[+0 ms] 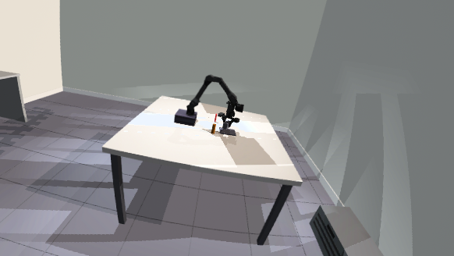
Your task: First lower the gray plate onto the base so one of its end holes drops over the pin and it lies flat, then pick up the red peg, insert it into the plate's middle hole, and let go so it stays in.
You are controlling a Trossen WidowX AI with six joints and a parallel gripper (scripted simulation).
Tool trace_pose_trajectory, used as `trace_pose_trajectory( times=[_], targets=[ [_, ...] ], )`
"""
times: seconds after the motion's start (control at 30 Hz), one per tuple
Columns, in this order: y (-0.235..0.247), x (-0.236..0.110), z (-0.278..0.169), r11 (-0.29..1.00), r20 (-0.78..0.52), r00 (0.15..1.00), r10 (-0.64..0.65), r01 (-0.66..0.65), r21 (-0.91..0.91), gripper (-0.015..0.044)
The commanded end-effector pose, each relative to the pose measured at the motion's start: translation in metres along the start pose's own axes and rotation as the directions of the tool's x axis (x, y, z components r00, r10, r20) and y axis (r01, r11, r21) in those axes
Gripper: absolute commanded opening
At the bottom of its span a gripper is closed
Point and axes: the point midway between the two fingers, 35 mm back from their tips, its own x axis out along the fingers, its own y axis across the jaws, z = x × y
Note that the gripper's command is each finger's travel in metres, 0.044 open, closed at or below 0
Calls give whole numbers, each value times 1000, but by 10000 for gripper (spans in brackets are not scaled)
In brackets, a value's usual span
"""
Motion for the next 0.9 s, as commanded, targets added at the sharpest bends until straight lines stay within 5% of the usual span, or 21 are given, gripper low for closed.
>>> trace_pose_trajectory(
  times=[0.0, 0.8, 0.87],
  targets=[
    [1, 4, 1, 1000, 4, 1000, 2, -2, -6, 0],
    [0, 23, 0, 1000, 0, 1000, -1, 1, -1, 0],
    [0, 23, 0, 1000, 0, 1000, -1, 1, -1, 53]
  ],
)
